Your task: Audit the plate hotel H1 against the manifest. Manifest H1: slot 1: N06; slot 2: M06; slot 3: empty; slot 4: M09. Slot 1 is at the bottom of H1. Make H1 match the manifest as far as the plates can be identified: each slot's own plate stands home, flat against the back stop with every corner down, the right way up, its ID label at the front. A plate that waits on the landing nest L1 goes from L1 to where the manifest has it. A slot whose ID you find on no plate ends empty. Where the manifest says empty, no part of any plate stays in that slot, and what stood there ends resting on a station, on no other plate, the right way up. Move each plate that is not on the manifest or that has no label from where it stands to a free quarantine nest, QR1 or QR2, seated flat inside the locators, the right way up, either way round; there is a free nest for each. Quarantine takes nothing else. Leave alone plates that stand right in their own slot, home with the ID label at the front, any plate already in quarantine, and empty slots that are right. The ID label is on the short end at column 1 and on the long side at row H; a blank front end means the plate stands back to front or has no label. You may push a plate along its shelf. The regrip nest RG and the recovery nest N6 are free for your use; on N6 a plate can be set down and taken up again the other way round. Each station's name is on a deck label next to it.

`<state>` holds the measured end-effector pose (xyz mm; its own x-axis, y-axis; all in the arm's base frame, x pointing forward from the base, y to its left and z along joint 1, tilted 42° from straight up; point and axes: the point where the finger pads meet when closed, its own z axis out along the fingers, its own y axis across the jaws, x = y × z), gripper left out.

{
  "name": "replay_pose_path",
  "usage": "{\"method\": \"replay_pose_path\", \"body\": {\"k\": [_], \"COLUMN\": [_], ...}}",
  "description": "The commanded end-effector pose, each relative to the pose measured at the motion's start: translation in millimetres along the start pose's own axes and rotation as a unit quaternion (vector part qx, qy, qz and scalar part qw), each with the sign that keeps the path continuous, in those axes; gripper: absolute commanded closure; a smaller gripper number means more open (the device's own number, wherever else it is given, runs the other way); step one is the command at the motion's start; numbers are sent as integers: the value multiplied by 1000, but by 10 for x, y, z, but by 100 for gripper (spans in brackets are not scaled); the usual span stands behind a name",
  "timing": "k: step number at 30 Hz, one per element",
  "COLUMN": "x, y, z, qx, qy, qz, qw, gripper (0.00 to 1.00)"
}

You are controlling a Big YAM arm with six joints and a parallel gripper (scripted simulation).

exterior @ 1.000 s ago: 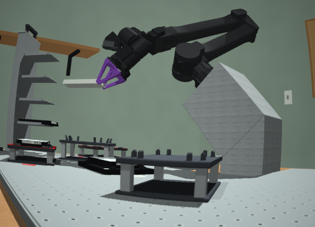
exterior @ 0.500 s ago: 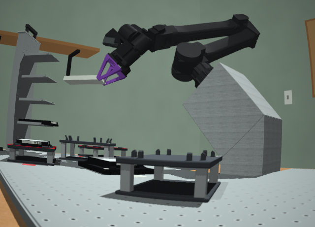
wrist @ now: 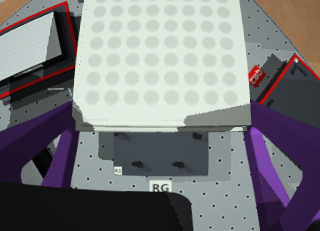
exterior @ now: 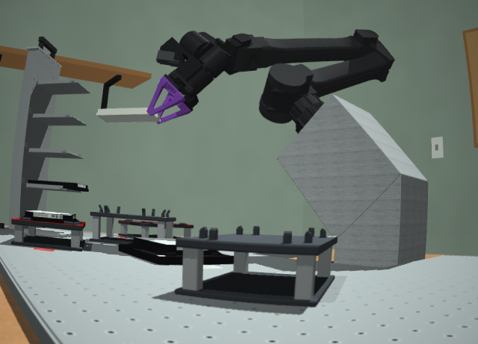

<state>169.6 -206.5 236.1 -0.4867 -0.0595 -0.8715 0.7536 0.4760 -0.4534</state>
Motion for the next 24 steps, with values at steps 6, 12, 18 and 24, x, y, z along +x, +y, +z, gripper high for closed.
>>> {"method": "replay_pose_path", "body": {"k": [6,12,18,24], "x": [-434,-464,-503,-535], "y": [-154,-164,-165,-165], "z": [-158,-196,-243,-282], "qx": [3,4,3,3], "qy": [-30,-32,-31,-30], "qz": [26,28,29,29], "qw": [999,999,999,999], "gripper": [14,14,14,14]}}
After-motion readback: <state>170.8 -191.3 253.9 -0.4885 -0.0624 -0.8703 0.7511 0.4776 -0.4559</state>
